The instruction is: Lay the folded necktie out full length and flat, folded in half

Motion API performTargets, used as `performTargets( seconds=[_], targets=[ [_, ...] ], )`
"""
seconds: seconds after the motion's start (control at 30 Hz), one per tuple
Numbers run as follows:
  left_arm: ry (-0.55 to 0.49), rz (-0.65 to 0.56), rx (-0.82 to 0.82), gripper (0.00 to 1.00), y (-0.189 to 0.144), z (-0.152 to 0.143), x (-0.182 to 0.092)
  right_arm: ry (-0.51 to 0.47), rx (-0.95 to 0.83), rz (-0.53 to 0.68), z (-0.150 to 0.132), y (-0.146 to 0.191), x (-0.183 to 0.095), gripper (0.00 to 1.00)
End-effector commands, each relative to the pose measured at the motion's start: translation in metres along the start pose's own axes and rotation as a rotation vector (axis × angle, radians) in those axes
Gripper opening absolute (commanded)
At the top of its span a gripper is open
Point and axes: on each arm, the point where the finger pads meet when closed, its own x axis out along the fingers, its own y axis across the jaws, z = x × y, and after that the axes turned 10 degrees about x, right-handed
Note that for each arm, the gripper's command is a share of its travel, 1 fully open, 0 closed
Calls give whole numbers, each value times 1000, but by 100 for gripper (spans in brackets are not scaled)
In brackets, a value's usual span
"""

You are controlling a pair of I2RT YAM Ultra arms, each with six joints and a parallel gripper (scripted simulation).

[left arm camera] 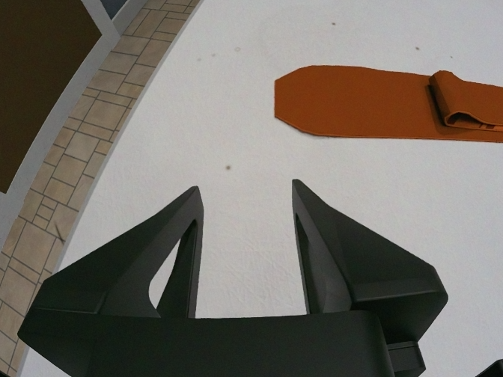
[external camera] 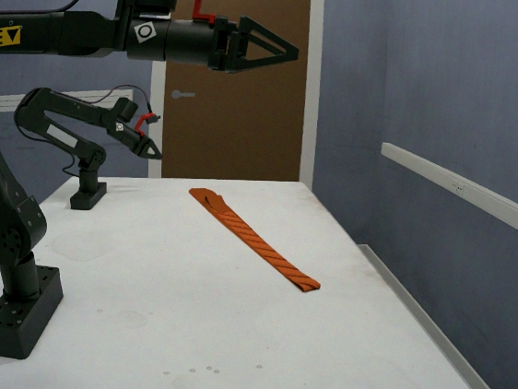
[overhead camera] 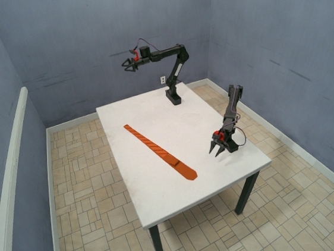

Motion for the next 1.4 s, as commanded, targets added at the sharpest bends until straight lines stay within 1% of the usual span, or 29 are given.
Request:
performTargets(
  seconds=[0.0, 0.17, 0.37, 0.43, 0.47, 0.7, 0.93, 1.0, 1.37],
  targets=[
    [-23, 3, 19, 43, 3, 16, -3, -53, 2, 32, 22, 12, -9, 91],
    [-23, 3, 19, 43, 3, 16, -3, -22, -11, 51, 8, 23, -7, 86],
    [-23, 3, 19, 43, 3, 16, -3, 32, -33, 84, -17, 42, -4, 80],
    [-23, 3, 19, 43, 3, 16, -3, 32, -33, 84, -17, 42, -4, 80],
    [-23, 3, 19, 43, 3, 16, -3, 42, -37, 90, -22, 46, -3, 79],
    [-23, 3, 19, 43, 3, 16, -3, 125, -71, 140, -60, 75, 1, 71],
    [-23, 3, 19, 43, 3, 16, -3, 220, -110, 198, -104, 109, 7, 64],
    [-23, 3, 19, 43, 3, 16, -3, 220, -110, 198, -104, 109, 7, 64],
    [-23, 3, 19, 43, 3, 16, -3, 385, -177, 297, -181, 168, 16, 52]
  ],
)
